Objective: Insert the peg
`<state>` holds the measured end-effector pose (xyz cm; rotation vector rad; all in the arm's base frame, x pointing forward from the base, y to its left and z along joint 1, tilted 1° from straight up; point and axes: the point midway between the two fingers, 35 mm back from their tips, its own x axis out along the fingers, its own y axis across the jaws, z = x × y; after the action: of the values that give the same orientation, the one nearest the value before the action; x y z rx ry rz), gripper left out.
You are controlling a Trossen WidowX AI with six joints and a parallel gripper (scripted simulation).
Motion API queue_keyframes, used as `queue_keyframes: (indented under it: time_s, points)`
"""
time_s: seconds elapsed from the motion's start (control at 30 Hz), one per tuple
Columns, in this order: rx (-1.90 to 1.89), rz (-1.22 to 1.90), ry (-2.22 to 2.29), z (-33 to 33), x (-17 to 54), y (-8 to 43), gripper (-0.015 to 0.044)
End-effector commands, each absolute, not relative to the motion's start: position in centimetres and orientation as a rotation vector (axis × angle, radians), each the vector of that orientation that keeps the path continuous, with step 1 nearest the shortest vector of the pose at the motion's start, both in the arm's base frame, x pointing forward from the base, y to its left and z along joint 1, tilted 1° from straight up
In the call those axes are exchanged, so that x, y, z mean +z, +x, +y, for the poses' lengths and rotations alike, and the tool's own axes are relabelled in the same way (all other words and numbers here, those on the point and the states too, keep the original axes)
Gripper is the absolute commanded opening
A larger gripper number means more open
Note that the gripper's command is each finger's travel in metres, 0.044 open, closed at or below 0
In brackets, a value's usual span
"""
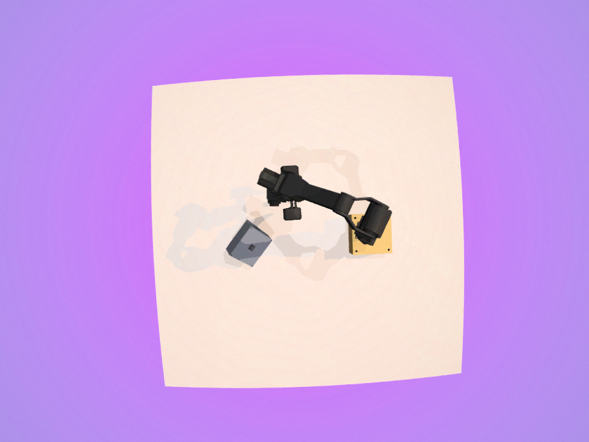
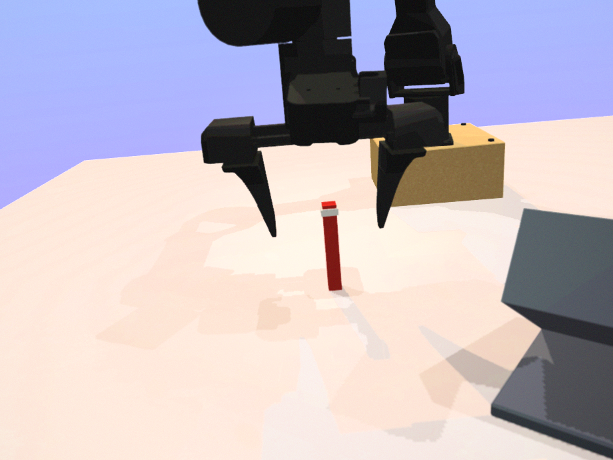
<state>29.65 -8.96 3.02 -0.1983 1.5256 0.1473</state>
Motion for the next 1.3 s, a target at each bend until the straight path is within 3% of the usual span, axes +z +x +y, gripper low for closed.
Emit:
queue_keyframes:
  time_s: [0.0,0.37,0.87,1.1,1.27]
  points:
    - [0.158,1.533,-0.197,-8.8,2.2,29.4,0.0440]
    - [0.158,1.533,-0.197,-8.8,1.1,29.3,0.0440]
    - [0.149,1.530,-0.197,-8.9,1.4,29.5,0.0046]
    - [0.149,1.530,-0.197,-8.9,1.4,29.5,0.0000]
    - [0.150,1.530,-0.197,-8.9,2.6,29.6,0.0000]
